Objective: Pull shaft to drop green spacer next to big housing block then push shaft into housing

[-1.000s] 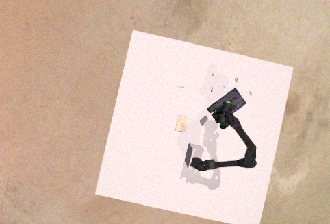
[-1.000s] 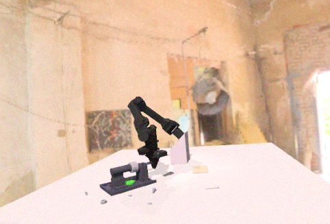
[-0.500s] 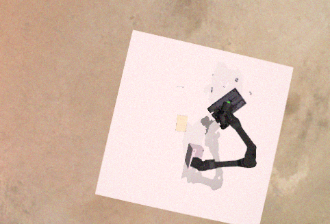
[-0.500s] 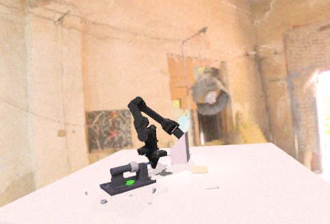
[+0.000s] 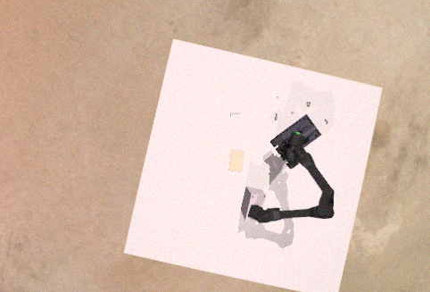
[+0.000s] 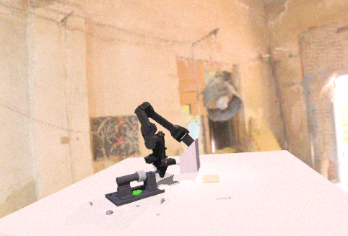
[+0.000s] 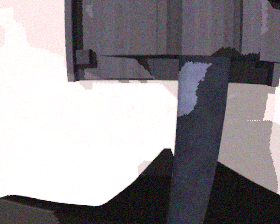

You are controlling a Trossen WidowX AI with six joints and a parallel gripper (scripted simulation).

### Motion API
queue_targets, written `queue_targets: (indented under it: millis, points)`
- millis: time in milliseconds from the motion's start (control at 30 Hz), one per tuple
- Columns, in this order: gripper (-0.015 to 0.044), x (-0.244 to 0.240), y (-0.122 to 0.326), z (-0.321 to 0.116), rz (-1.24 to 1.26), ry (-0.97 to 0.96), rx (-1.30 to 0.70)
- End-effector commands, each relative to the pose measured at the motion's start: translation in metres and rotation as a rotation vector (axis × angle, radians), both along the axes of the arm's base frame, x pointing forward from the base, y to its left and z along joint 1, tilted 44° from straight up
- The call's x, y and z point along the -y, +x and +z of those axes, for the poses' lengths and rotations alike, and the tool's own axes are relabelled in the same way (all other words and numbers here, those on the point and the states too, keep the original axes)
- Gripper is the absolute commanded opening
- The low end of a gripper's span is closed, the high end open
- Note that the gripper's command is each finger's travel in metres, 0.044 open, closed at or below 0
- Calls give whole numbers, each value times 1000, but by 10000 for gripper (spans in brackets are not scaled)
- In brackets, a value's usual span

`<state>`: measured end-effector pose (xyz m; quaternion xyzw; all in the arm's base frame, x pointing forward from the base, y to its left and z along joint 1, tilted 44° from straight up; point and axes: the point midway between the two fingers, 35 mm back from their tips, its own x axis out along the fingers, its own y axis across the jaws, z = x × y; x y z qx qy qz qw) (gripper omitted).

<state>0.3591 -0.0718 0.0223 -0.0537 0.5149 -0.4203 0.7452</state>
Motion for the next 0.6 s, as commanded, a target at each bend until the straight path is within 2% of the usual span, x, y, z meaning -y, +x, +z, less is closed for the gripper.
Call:
queue_targets:
  millis: [0, 567]
  points:
    - [0, 0, 3, 1, 3, 2, 4]
    - [0, 0, 4, 2, 3, 2, 4]
